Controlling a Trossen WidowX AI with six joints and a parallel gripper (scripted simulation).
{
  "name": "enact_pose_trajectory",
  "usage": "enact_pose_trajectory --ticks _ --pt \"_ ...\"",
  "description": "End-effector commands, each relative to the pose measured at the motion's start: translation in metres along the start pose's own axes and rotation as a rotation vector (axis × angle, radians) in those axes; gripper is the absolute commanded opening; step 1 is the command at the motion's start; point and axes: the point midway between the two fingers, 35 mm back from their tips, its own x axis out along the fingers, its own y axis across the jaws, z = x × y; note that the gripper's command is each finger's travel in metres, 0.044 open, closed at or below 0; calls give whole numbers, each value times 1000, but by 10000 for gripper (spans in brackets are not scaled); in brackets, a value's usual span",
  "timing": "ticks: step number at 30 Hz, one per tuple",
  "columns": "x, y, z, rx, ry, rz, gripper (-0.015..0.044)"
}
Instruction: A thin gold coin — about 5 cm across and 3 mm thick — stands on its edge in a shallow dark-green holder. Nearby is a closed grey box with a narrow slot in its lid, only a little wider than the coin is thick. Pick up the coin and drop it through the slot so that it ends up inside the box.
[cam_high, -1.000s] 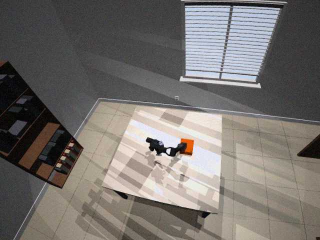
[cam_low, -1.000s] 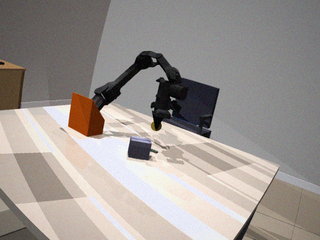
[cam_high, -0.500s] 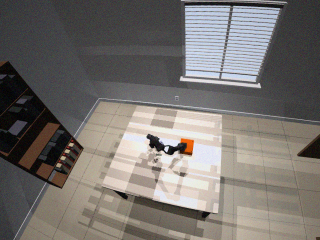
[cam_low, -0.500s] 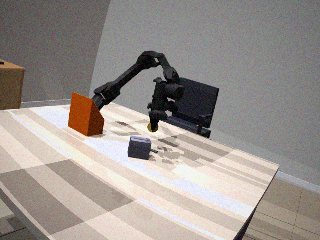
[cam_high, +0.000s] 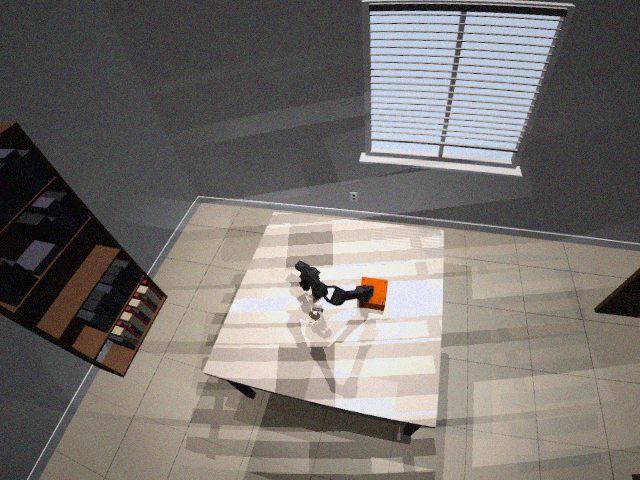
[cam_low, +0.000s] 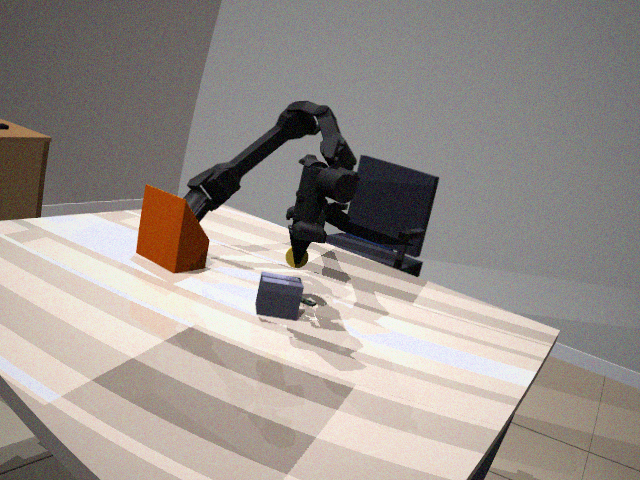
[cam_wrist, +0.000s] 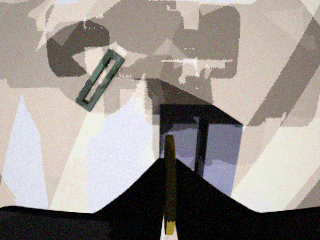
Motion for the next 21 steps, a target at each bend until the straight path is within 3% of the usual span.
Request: enact_pose_trajectory --ticks 1,21 --pt "0 -10 -7 -4 3 -2 0" --pt "0 -22 -21 1 0 4 0"
